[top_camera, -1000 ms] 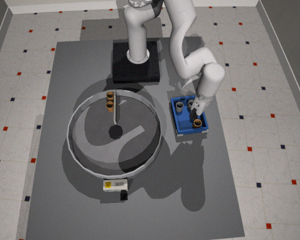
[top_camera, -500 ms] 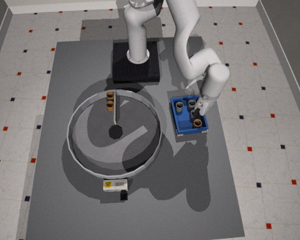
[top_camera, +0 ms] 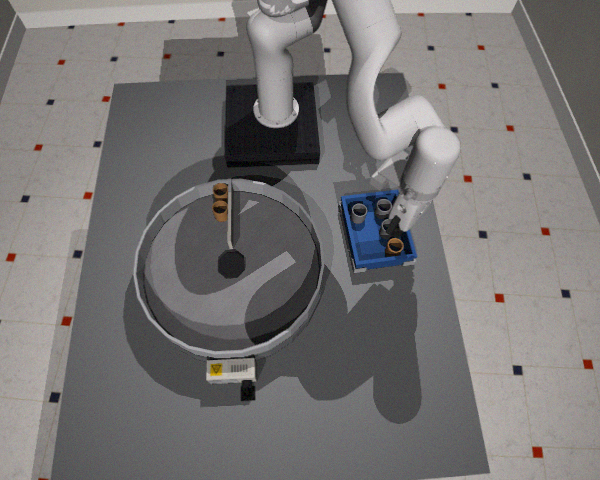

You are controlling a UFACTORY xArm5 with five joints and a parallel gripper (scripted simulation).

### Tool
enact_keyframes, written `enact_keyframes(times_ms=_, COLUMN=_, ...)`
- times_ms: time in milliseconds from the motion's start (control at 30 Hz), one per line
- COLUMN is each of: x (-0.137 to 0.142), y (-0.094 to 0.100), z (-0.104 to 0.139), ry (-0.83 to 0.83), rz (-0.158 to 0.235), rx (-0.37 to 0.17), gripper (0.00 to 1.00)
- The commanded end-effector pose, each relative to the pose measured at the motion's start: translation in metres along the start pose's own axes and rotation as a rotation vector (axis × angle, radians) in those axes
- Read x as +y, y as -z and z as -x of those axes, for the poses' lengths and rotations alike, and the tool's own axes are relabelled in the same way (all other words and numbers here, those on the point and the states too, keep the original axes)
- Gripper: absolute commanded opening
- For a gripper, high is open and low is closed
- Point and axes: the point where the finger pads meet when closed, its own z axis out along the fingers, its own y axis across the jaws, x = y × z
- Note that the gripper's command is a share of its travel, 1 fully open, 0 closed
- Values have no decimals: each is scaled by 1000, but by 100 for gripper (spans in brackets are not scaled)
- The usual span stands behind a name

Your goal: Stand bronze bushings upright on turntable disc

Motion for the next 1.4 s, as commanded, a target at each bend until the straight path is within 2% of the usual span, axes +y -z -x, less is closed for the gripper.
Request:
enact_keyframes(times_ms=0, x=0, y=2, z=3, ry=0, rz=-1, rx=-5, gripper=48)
enact_keyframes(times_ms=667, x=0, y=-1, z=4, ry=0, rz=-1, rx=-5, gripper=48)
enact_keyframes(times_ms=900, x=0, y=-24, z=4, ry=0, rz=-1, rx=-5, gripper=48)
enact_keyframes(times_ms=967, x=0, y=-24, z=4, ry=0, rz=-1, rx=-5, gripper=48)
enact_keyframes(times_ms=1200, x=0, y=-56, z=5, ry=0, rz=-1, rx=-5, gripper=48)
enact_keyframes(times_ms=1367, x=-1, y=-68, z=5, ry=0, rz=-1, rx=-5, gripper=48)
